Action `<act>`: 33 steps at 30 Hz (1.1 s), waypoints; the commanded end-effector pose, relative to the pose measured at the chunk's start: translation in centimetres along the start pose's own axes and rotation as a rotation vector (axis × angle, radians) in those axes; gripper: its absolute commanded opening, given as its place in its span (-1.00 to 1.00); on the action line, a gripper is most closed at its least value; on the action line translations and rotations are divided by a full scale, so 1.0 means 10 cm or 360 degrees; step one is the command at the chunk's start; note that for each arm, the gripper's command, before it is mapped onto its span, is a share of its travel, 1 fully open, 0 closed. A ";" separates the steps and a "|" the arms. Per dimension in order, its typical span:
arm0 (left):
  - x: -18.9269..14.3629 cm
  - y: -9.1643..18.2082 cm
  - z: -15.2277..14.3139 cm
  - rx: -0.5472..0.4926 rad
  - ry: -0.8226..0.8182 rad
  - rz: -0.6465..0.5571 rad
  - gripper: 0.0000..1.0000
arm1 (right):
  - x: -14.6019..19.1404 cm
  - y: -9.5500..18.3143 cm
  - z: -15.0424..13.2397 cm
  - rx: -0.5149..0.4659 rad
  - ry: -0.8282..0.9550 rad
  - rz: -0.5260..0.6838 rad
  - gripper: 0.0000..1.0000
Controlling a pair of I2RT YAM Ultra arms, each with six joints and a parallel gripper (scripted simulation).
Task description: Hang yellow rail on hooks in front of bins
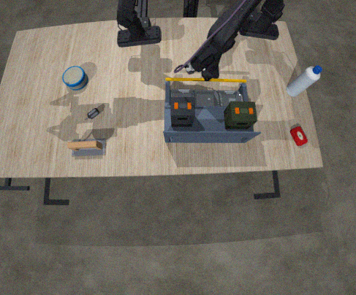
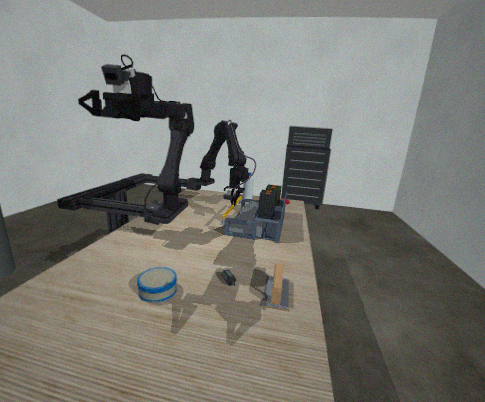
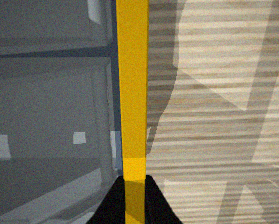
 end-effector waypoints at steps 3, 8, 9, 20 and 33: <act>0.13 0.14 0.11 -0.0064 -0.0008 0.0078 -1.00 | -0.05 0.06 0.12 -0.0029 -0.0009 -0.0036 1.00; 0.11 0.11 0.10 -0.0053 -0.0010 0.0063 -1.00 | -0.05 0.06 0.12 -0.0029 -0.0009 -0.0036 1.00; 0.10 0.10 0.10 -0.0052 -0.0011 0.0062 -1.00 | -0.05 0.06 0.12 -0.0029 -0.0009 -0.0036 1.00; 0.10 0.11 0.09 -0.0052 -0.0011 0.0063 -1.00 | -0.05 0.06 0.12 -0.0029 -0.0009 -0.0036 1.00; 0.10 0.11 0.09 -0.0052 -0.0011 0.0062 -1.00 | -0.05 0.06 0.12 -0.0029 -0.0009 -0.0036 1.00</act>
Point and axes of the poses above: on each arm, the point where the finger pads meet when closed, its own y axis back along the fingers, its own x axis across the jaws, z = x × y, the point moved 1 cm from there along y, back along the fingers, and after that the axes turned 9 degrees about -y, right-handed, at the moved point
